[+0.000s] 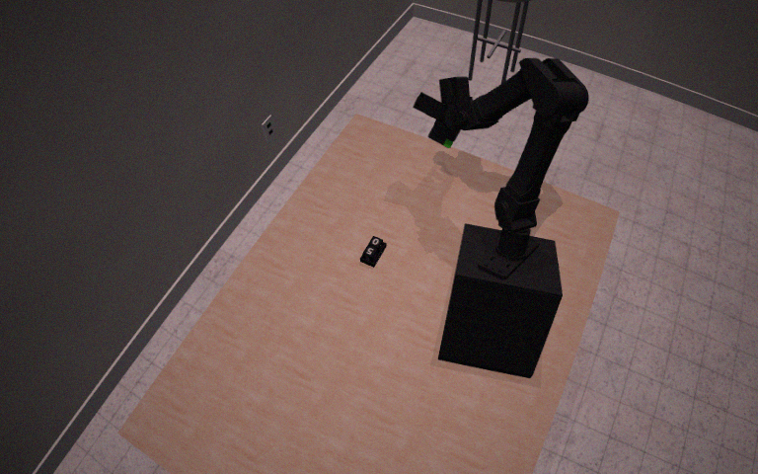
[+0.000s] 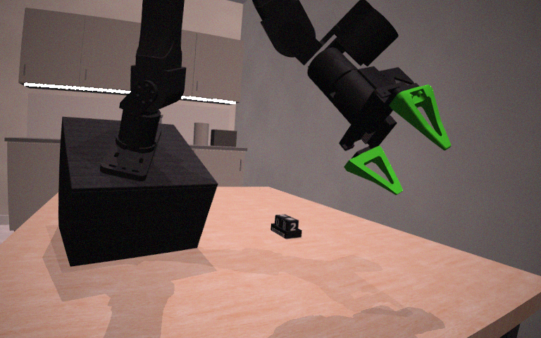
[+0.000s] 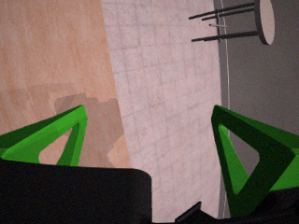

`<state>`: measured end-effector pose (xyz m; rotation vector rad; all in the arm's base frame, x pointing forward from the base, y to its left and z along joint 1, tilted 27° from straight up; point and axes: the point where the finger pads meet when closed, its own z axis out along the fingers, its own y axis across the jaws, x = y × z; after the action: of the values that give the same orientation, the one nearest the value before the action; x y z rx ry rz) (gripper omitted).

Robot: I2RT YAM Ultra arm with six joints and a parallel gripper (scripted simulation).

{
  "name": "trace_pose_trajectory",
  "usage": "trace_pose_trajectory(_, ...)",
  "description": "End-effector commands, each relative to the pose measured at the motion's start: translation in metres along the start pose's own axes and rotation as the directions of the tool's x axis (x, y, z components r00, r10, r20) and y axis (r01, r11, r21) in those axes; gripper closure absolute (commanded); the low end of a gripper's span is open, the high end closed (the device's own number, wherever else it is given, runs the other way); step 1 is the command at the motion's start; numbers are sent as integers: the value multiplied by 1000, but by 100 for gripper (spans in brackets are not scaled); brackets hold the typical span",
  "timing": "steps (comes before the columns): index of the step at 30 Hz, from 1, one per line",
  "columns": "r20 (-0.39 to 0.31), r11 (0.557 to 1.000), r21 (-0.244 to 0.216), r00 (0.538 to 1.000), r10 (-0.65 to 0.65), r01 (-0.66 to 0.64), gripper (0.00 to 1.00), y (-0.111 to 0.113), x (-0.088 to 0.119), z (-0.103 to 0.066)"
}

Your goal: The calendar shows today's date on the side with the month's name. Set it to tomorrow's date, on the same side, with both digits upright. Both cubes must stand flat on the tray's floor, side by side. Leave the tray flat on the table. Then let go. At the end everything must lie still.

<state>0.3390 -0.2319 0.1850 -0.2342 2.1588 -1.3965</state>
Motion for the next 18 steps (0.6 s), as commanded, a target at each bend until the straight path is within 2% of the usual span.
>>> trace_pose_trajectory(1, 19, 984, -120, 991, -130, 132, 0, 33, -15, -6)
trace_pose_trajectory(2, 32, 975, -149, 986, -164, 167, 0, 43, -21, -8)
trace_pose_trajectory(3, 33, 975, -149, 986, -164, 167, 0, 43, -21, -8)
trace_pose_trajectory(4, 60, 952, -199, 972, -225, 233, 0, 62, -32, -12)
trace_pose_trajectory(6, 91, 922, -246, 954, -285, 299, 0, 80, -42, -18)
trace_pose_trajectory(8, 91, 922, -246, 954, -285, 299, 0, 80, -42, -18)
trace_pose_trajectory(9, 114, 897, -275, 938, -326, 345, 0, 93, -49, -22)
trace_pose_trajectory(10, 152, 854, -314, 910, -386, 414, 0, 112, -57, -31)
trace_pose_trajectory(11, 162, 842, -323, 902, -400, 432, 0, 117, -59, -33)
trace_pose_trajectory(13, 206, 785, -358, 863, -461, 505, 0, 137, -67, -43)
trace_pose_trajectory(14, 212, 778, -361, 858, -468, 514, 0, 139, -68, -44)
trace_pose_trajectory(15, 246, 730, -382, 824, -511, 567, 0, 154, -73, -53)
trace_pose_trajectory(16, 262, 707, -390, 807, -529, 590, 0, 161, -75, -57)
trace_pose_trajectory(18, 310, 634, -409, 753, -581, 657, 0, 180, -80, -70)
